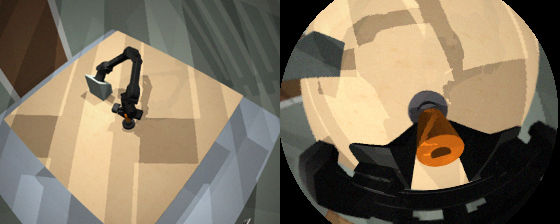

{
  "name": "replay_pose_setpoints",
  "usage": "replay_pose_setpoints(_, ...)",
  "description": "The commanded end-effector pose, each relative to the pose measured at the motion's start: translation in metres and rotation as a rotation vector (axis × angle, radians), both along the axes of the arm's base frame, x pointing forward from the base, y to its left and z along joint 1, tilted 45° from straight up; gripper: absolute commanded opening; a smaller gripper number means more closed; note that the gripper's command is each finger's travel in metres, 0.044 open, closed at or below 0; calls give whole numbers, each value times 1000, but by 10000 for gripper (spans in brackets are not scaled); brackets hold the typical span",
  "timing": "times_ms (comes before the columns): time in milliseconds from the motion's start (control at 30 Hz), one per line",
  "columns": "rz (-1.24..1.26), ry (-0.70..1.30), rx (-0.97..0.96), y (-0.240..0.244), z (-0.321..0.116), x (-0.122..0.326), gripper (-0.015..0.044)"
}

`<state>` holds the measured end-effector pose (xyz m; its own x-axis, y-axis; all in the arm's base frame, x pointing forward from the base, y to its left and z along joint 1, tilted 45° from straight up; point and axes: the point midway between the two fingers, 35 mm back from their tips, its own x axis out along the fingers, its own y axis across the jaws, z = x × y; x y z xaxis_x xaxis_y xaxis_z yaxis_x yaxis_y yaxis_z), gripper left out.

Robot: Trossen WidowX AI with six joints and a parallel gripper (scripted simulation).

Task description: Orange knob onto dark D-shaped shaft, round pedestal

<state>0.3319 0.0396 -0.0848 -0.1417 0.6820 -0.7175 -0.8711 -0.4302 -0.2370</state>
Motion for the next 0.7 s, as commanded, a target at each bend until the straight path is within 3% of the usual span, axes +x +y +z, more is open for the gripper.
replay_pose_setpoints(0, -3, -5, 0, -2, -1, 0, 0)
replay_pose_setpoints(667, -3, -5, 0, 1, -1, 0, 0)
